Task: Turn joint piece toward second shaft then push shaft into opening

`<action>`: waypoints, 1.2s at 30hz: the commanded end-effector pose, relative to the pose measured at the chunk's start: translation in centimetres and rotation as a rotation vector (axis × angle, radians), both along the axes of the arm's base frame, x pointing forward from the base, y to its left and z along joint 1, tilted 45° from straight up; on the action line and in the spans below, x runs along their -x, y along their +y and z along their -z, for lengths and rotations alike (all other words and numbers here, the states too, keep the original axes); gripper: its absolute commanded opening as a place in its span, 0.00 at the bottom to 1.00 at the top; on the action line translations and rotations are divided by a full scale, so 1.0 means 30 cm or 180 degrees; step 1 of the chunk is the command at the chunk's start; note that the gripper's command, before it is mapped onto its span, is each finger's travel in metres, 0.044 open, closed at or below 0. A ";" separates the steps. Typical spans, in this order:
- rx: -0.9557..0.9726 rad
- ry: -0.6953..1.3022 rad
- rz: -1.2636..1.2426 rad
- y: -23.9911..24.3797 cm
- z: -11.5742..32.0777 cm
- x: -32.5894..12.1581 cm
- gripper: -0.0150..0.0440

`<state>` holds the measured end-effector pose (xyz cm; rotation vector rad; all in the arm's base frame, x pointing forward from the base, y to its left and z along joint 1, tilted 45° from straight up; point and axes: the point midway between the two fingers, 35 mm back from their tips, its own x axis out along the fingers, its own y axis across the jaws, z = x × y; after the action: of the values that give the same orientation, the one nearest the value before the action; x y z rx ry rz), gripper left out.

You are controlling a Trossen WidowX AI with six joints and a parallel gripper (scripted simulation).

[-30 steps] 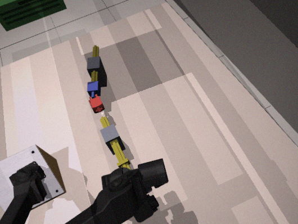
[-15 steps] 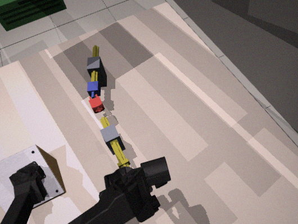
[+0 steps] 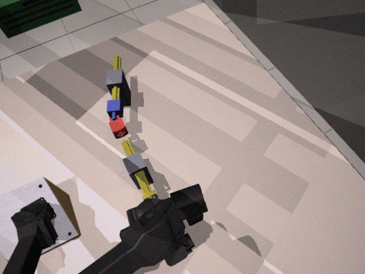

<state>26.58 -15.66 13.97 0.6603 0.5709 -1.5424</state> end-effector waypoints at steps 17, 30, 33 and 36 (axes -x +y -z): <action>-0.0019 0.0030 0.0031 0.075 0.080 -0.008 0.25; -0.0022 0.0031 0.0032 0.122 0.127 -0.013 0.25; -0.0022 0.0031 0.0032 0.133 0.137 -0.014 0.25; -0.0023 0.0031 0.0032 0.143 0.148 -0.015 0.25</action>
<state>26.98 -11.83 10.09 0.6591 0.5768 -1.5555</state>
